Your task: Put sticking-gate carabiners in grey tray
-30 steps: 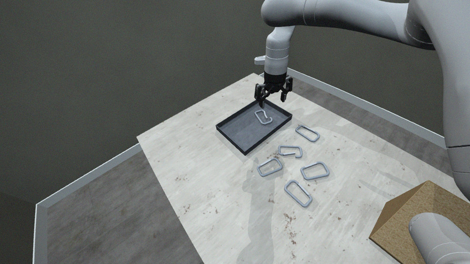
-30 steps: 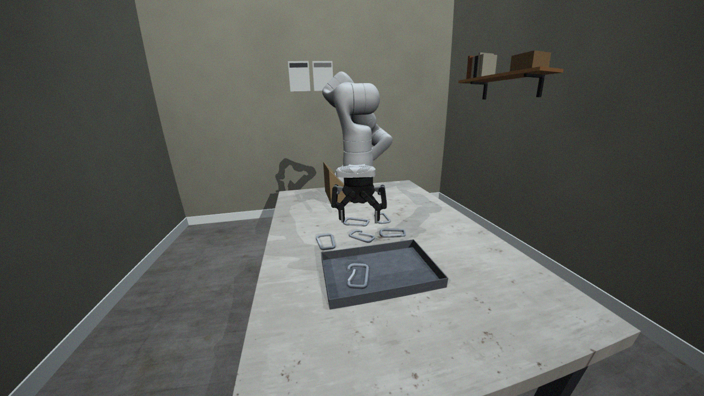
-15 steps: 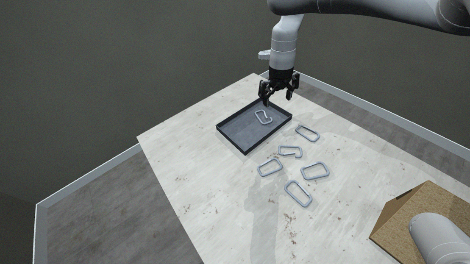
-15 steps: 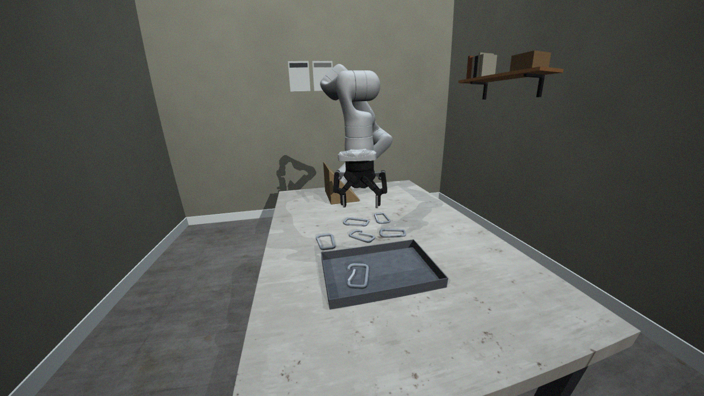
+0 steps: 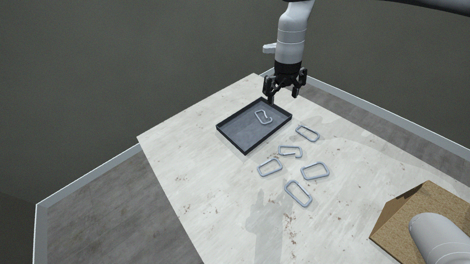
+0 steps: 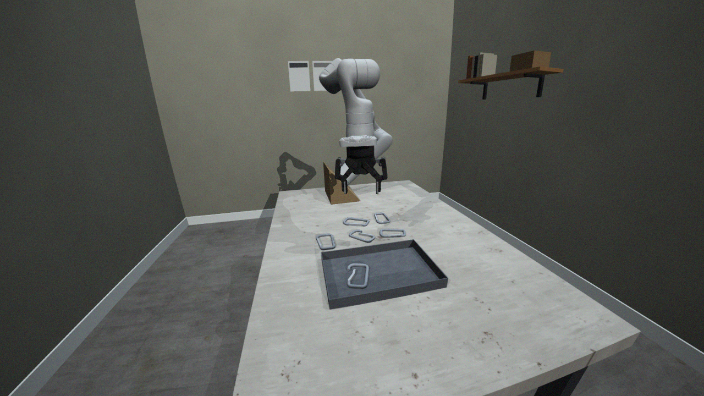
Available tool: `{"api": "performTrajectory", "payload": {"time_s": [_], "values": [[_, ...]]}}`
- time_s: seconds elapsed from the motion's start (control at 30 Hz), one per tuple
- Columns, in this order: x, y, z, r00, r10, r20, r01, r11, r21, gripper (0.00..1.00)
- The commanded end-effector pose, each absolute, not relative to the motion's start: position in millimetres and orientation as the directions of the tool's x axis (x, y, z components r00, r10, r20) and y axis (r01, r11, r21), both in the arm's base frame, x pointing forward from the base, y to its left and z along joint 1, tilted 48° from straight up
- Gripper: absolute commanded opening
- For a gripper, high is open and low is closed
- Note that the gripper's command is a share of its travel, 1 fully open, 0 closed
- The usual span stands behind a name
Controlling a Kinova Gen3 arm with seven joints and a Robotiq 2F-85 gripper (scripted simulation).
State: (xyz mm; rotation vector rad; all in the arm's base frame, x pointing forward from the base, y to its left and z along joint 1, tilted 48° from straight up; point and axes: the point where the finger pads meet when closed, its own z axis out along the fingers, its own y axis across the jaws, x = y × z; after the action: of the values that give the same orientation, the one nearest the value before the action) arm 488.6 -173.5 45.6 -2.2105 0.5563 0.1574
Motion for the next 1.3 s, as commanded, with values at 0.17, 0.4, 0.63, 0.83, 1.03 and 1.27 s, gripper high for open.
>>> {"api": "performTrajectory", "payload": {"time_s": [0.17, 0.4, 0.63, 0.83, 1.03, 1.27], "values": [[480.4, -187.9, 55.0, 0.891, -0.357, -0.282, -0.445, -0.558, -0.700, 1.00], [447.1, -203.5, 86.6, 0.892, -0.353, -0.283, -0.444, -0.559, -0.701, 1.00], [447.1, -203.5, 86.6, 0.892, -0.353, -0.283, -0.444, -0.559, -0.701, 1.00], [447.1, -203.5, 86.6, 0.892, -0.353, -0.283, -0.444, -0.559, -0.701, 1.00], [414.1, -220.2, 118.2, 0.893, -0.350, -0.284, -0.442, -0.559, -0.701, 1.00], [414.1, -220.2, 118.2, 0.893, -0.350, -0.284, -0.442, -0.559, -0.701, 1.00]]}}
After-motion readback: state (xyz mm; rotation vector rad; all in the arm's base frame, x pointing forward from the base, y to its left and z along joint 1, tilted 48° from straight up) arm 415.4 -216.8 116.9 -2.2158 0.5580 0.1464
